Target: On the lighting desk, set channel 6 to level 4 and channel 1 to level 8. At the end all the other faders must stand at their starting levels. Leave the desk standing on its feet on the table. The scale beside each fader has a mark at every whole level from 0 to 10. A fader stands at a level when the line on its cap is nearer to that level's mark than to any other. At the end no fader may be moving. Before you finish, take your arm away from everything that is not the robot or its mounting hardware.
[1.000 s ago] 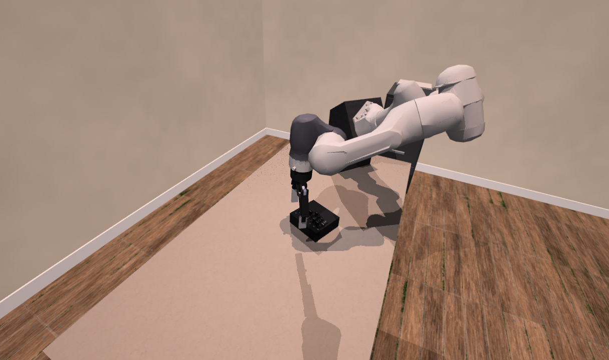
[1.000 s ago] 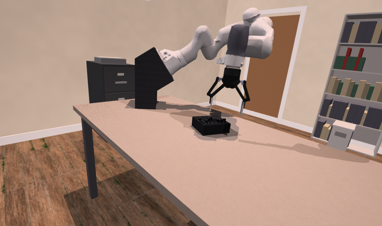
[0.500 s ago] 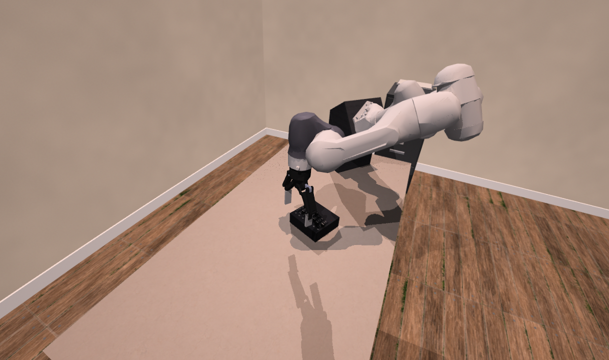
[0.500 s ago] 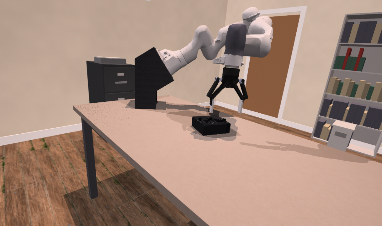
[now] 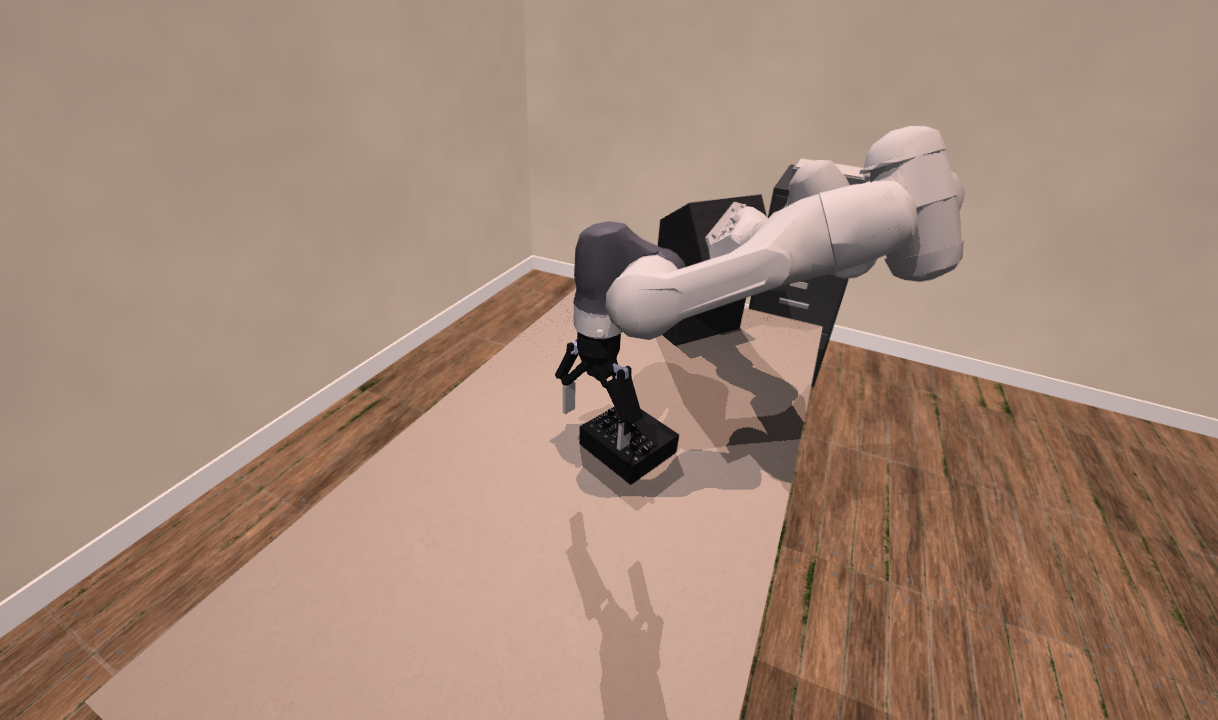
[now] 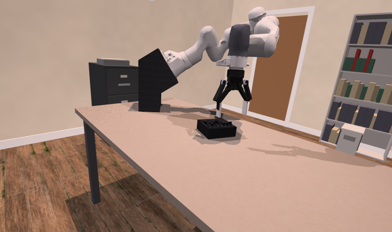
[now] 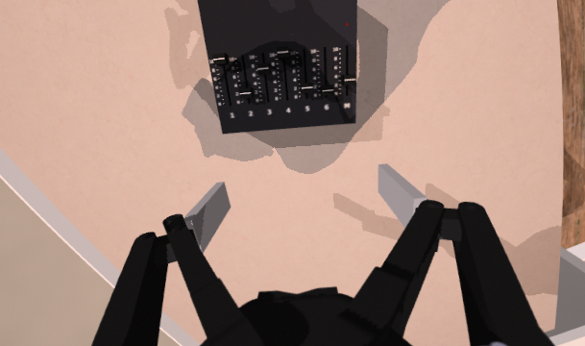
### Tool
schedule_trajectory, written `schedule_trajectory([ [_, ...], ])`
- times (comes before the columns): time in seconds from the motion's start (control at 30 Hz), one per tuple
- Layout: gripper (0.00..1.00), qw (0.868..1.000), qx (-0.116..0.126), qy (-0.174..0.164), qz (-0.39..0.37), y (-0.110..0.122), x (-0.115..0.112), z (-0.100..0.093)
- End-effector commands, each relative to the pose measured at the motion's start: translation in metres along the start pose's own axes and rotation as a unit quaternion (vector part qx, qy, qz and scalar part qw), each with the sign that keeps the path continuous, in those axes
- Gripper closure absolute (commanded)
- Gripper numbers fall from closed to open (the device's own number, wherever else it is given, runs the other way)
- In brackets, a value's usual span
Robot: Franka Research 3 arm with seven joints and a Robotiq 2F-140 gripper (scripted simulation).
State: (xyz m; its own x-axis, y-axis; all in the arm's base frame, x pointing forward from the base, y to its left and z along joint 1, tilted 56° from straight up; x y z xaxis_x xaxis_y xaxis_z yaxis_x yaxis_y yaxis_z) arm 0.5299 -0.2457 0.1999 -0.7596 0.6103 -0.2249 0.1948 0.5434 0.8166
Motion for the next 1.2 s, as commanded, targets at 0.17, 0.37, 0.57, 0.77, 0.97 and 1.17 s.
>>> schedule_trajectory([
  [0.17,0.0,0.999,-0.006,-0.001,-0.041,0.0,0.002,0.002],
  [0.37,0.0,0.999,-0.006,-0.001,-0.041,0.0,0.002,0.002],
  [0.57,0.0,0.999,-0.006,-0.001,-0.041,0.0,0.002,0.002],
  [0.77,0.0,0.999,-0.006,-0.001,-0.041,0.0,0.002,0.002],
  [0.97,0.0,0.999,-0.006,-0.001,-0.041,0.0,0.002,0.002],
  [1.17,0.0,0.993,0.002,0.002,0.116,-0.002,0.025,-0.015],
])
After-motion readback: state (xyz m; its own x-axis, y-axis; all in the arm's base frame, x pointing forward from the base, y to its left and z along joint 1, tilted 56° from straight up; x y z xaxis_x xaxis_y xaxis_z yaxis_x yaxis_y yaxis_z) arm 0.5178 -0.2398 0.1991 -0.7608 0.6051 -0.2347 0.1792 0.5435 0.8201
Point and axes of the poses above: the point where the finger pads meet when closed, its own z axis out along the fingers, its own y axis across the jaws, x = y × z, the point moved 9 cm from there along -z, back along the fingers, and after that the axes turned 3 degrees about z, right-handed, at the moved point
